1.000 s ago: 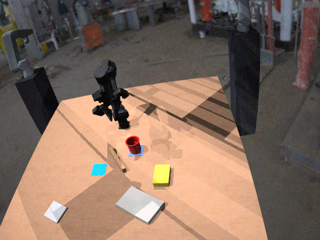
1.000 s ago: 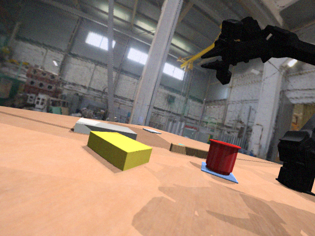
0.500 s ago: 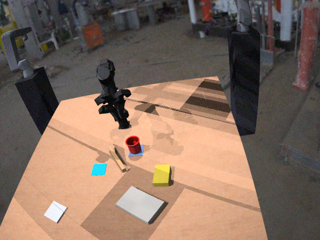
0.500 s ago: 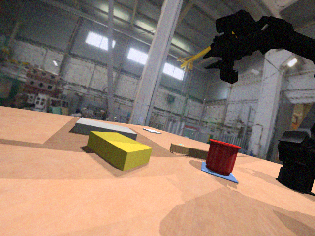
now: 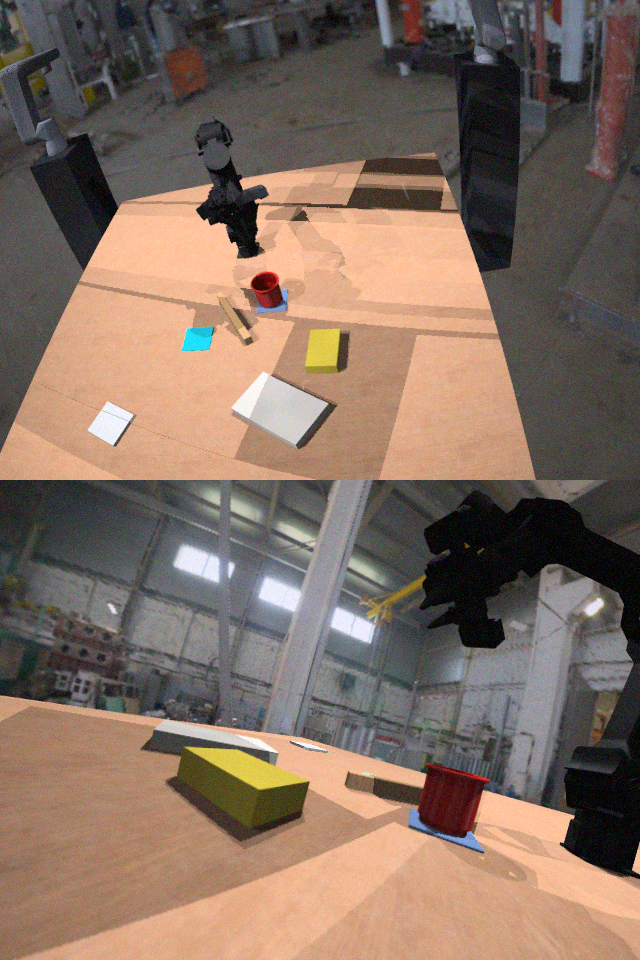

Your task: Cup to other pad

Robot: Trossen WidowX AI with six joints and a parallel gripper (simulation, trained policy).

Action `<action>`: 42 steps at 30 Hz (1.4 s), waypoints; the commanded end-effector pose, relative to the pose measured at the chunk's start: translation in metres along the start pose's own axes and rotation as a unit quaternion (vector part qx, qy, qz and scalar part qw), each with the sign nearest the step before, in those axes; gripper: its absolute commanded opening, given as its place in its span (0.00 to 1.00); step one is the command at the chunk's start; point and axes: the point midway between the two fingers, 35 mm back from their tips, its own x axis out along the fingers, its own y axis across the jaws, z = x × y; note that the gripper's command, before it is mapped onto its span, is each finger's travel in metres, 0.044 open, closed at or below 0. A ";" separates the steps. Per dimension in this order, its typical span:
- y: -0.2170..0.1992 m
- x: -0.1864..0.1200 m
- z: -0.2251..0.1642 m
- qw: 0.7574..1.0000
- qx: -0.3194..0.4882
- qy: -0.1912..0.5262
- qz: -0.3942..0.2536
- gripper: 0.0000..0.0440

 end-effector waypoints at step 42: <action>-0.094 0.041 -0.038 0.933 0.120 0.111 -0.319 0.33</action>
